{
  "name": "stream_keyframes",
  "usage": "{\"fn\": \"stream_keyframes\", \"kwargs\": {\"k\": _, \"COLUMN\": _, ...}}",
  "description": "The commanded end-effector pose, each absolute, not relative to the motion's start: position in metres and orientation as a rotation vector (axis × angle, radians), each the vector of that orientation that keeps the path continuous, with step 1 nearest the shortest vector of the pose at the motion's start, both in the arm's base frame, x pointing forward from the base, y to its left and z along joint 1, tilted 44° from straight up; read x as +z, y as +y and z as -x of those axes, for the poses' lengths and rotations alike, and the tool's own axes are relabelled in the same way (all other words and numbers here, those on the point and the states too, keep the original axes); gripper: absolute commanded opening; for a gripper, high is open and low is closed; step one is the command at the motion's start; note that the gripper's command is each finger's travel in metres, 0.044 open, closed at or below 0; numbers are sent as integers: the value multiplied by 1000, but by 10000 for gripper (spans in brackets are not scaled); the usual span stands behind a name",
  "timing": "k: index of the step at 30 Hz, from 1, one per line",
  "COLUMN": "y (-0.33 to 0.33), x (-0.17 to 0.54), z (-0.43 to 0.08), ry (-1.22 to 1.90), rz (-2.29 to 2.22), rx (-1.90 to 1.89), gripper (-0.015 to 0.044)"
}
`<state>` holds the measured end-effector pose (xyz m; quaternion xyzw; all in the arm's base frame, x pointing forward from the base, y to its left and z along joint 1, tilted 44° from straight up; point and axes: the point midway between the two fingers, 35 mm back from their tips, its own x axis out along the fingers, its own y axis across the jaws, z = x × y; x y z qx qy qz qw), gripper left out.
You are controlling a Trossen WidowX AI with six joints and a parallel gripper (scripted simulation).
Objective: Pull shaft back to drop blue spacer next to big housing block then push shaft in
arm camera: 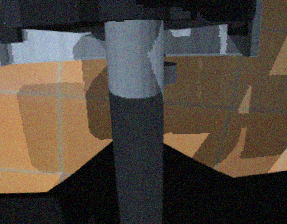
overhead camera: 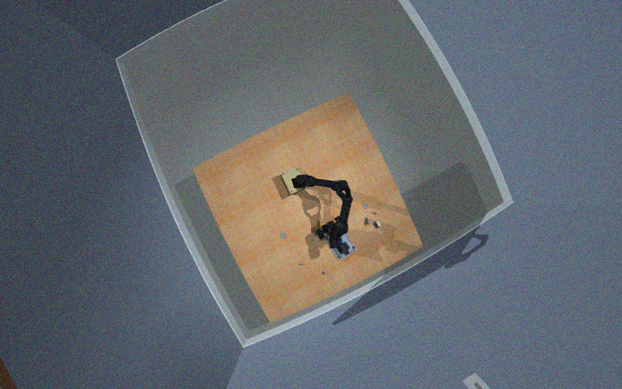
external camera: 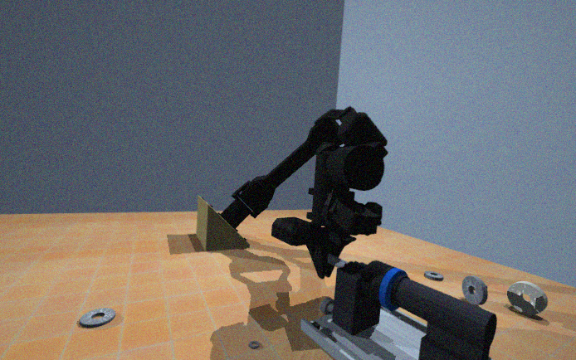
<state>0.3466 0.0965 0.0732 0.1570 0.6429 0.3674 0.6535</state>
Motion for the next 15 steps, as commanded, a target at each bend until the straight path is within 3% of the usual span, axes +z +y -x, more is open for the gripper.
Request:
{"fn": "stream_keyframes", "kwargs": {"k": 1, "y": 95, "x": 73, "z": -346, "ry": 1459, "rz": -351, "rx": 831, "gripper": 0}}
{"fn": "stream_keyframes", "kwargs": {"k": 15, "y": 95, "x": 72, "z": -345, "ry": 1459, "rz": -351, "rx": 831, "gripper": 0}}
